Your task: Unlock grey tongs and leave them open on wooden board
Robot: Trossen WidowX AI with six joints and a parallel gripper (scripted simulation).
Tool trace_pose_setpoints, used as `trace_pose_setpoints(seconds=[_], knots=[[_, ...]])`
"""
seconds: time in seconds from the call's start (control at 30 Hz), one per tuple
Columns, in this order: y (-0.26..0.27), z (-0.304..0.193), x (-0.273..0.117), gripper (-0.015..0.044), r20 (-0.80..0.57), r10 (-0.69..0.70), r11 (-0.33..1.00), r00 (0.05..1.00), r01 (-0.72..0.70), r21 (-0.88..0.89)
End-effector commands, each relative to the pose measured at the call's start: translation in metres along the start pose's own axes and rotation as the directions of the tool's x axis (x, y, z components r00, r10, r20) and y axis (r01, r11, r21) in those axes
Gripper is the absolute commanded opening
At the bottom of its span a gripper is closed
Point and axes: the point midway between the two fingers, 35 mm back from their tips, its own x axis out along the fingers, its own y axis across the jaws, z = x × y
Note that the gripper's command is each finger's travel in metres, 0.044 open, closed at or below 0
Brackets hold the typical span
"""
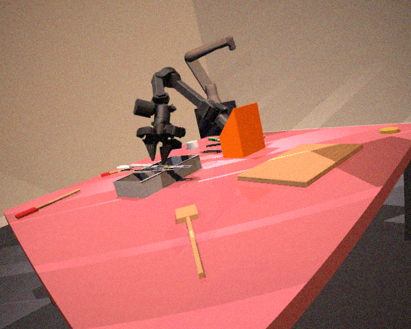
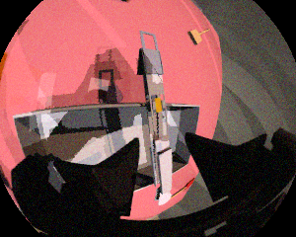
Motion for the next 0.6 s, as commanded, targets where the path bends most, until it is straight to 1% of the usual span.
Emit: trace_pose_setpoints(seconds=[0.0,0.57], knots=[[-0.001,0.0,0.007,0.026,0.003,-0.002,1.0,1.0,0.002,-0.003],[-0.001,0.0,0.034,0.026,0.001,-0.003,1.0,1.0,0.003,-0.003]])
